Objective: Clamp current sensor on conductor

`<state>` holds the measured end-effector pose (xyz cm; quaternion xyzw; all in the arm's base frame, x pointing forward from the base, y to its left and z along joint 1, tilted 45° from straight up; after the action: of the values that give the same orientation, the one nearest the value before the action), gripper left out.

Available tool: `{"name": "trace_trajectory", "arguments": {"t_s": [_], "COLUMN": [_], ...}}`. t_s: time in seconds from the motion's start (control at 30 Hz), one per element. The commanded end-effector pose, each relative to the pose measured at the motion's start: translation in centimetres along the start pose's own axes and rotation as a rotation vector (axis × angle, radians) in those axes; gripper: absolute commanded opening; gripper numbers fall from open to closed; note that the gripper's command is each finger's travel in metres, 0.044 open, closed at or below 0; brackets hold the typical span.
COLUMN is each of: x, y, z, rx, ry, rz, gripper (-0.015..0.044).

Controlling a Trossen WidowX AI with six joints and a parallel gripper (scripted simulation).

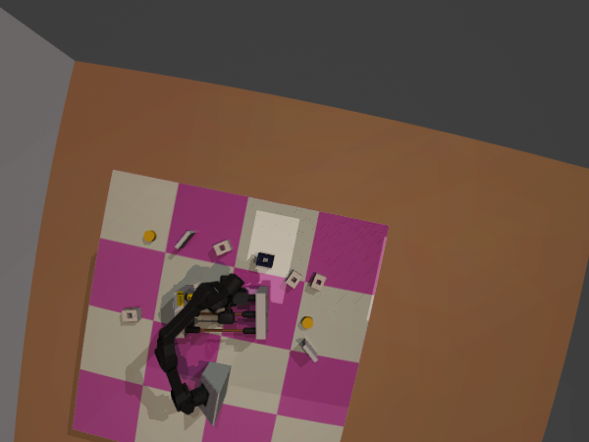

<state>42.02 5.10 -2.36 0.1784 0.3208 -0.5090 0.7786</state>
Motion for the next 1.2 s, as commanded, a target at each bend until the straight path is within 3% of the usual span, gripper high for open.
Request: {"name": "trace_trajectory", "arguments": {"t_s": [0.0, 0.33, 1.17], "x": [0.2, 0.3, 0.3], "y": [-0.1, -1.1, -1.2], "z": [-0.4, -0.8, -0.7], "rx": [-0.028, -0.098, -0.100], "ry": [-0.002, 0.010, 0.011], "rz": [-0.009, -0.025, -0.025], "gripper": [0.0440, 0.0440, 0.0440]}}
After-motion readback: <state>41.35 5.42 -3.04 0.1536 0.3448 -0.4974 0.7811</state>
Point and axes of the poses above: the point midway between the two fingers, 35 mm back from their tips, its own z axis back along the fingers, its own y axis across the jaws, x = y × z, the point moved 1 cm from there along z, back along the fingers, and after that the axes turned 2 degrees about -z, right-handed, at the moved point
